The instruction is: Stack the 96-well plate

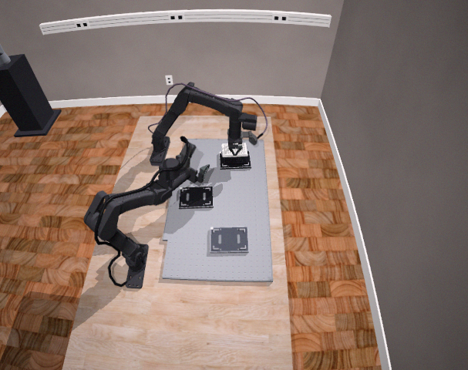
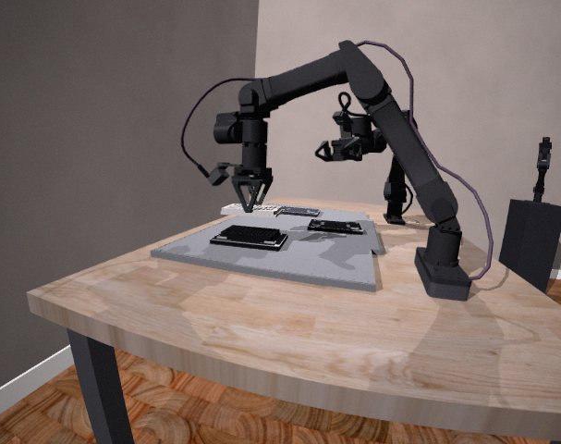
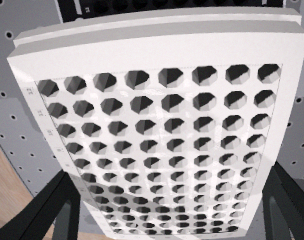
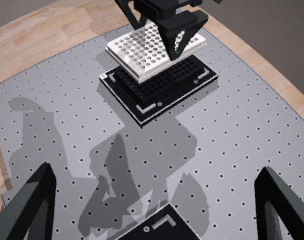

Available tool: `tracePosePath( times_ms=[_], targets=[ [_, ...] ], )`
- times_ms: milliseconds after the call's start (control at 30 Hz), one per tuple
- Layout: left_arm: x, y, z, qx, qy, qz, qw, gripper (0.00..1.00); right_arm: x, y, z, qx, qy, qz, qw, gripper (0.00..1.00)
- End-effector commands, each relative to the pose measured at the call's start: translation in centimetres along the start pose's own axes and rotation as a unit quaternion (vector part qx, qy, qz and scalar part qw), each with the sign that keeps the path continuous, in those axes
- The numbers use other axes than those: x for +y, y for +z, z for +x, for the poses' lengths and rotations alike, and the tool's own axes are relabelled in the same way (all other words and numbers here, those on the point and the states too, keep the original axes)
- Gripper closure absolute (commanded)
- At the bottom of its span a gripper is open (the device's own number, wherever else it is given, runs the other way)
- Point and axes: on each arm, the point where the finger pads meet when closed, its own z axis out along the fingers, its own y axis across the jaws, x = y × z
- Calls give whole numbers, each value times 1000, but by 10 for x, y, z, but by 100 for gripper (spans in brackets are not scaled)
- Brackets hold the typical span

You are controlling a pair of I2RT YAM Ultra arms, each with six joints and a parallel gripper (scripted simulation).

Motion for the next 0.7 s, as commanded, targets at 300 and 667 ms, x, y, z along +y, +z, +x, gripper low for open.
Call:
tracePosePath(
  times_ms=[300,667],
  targets=[
    [-10,20,-4,-5,15,4,1000,22,1,-1,-26,-47,-3,5,999,0],
    [-10,15,-5,-10,15,5,1000,22,1,-1,-26,-47,-3,5,999,0]
  ],
)
